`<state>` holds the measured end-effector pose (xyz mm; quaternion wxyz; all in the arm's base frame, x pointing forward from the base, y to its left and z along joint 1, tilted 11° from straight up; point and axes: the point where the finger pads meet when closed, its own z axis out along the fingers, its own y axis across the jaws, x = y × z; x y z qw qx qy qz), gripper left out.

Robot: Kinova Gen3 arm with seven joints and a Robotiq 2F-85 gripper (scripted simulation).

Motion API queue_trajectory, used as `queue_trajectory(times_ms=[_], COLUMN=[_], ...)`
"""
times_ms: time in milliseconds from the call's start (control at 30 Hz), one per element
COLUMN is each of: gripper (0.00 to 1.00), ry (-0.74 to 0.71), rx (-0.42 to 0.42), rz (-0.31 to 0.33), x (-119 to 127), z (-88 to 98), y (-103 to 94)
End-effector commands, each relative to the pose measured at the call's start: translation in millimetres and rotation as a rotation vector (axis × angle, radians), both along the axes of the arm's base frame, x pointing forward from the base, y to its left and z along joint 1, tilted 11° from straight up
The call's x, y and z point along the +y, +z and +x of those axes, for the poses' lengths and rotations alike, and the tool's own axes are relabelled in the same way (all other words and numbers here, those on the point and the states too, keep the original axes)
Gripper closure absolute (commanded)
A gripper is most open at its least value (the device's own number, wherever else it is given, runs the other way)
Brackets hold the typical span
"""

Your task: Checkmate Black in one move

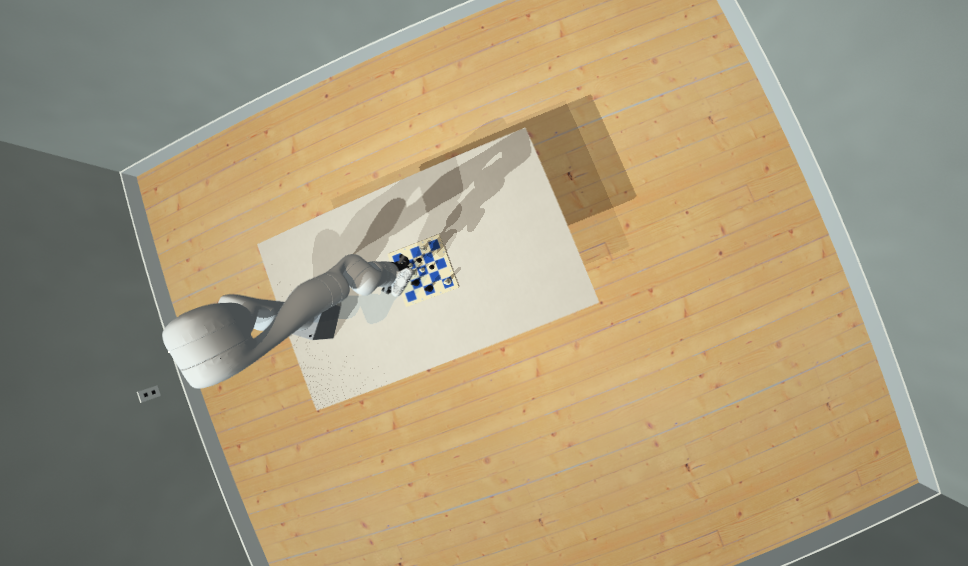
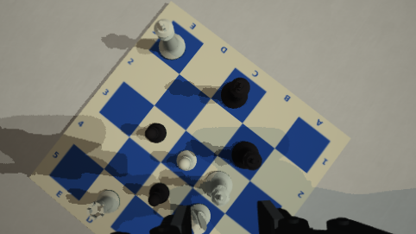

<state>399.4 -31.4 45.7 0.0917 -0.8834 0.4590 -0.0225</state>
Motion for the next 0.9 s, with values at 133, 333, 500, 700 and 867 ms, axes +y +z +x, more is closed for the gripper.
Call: queue_trajectory(times_ms=[133, 333, 500, 700, 867], gripper=[0.59, 0.59, 0.59, 0.59, 0.59], ry=[0.003, 0.003, 0.003, 0.003, 0.003], rx=[0.002, 0.002, 0.002, 0.002, 0.002], rz=[0.001, 0.001, 0.001, 0.001, 0.001], x=[2, 3, 4, 5, 6], z=[0.6, 1.3, 2.3, 3.5, 4.2], y=[-7.6, -13.3, -21.1, -30.2, -35.5])
